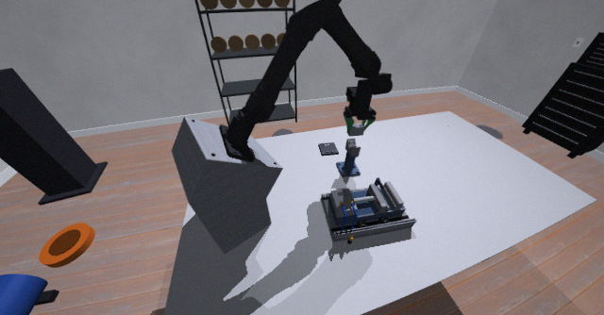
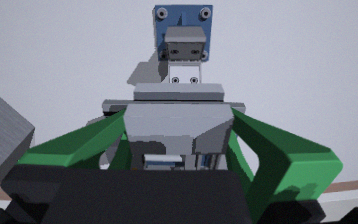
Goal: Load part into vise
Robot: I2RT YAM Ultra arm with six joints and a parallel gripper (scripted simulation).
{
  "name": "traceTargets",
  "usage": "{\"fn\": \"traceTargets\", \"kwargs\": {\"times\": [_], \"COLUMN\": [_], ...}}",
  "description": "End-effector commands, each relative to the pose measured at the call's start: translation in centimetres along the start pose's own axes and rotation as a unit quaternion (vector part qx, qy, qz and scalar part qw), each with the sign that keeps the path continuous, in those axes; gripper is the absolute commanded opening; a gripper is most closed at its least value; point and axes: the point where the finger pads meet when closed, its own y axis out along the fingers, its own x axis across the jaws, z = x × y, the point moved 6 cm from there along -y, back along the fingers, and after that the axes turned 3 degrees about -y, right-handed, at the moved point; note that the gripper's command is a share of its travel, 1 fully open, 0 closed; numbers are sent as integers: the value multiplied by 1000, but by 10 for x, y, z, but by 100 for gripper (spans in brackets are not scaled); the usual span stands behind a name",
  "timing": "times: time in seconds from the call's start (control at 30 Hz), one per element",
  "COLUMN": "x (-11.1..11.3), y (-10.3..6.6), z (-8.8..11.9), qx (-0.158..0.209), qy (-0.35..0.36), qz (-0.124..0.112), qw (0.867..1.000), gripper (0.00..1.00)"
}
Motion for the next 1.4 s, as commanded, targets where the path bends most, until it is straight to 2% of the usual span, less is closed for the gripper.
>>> {"fn": "traceTargets", "kwargs": {"times": [0.0,1.37], "x": [0,-4], "y": [-15,-19], "z": [2,1], "qx": [-6,-7], "qy": [-3,-4], "qz": [17,22], "qw": [1000,1000], "gripper": [0,0]}}
